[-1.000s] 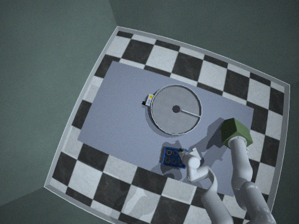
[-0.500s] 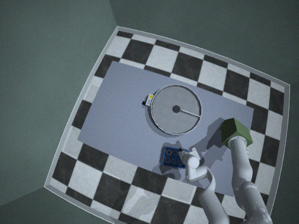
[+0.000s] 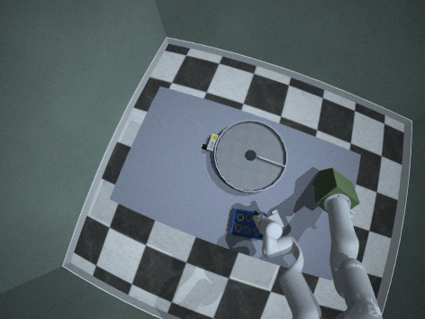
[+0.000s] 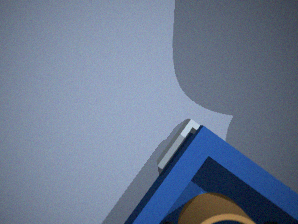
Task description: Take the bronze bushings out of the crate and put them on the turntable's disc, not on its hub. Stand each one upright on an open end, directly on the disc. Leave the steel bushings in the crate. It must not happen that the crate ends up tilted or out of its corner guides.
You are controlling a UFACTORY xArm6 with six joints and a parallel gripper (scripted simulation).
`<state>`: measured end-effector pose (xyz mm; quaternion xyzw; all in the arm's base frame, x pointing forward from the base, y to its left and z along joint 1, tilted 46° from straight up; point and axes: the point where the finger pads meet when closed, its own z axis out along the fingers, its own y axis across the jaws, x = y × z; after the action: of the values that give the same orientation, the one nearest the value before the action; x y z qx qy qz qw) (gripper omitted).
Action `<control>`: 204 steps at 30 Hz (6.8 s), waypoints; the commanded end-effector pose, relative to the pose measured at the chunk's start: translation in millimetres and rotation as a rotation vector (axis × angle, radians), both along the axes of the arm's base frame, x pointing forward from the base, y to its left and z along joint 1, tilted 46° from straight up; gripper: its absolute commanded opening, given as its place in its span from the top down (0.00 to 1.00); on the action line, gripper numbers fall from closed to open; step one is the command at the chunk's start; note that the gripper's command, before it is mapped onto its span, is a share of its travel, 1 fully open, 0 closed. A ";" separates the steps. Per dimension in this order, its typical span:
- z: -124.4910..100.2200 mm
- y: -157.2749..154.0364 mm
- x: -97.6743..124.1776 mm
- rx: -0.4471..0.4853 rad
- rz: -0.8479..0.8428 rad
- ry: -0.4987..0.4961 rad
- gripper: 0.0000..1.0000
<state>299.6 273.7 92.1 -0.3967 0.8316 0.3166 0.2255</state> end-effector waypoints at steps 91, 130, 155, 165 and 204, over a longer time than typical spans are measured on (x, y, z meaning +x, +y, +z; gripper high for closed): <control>74.6 -75.0 -12.8 0.000 -0.001 -0.001 1.00; -6.2 -167.6 57.6 0.000 -0.001 -0.001 1.00; -76.7 -248.2 118.9 0.000 -0.001 -0.001 1.00; -76.9 -248.0 118.9 0.000 -0.001 -0.001 1.00; -109.8 -215.7 125.0 0.000 -0.001 -0.001 1.00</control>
<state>423.0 54.7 -14.3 -0.3967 0.8314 0.3173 0.2252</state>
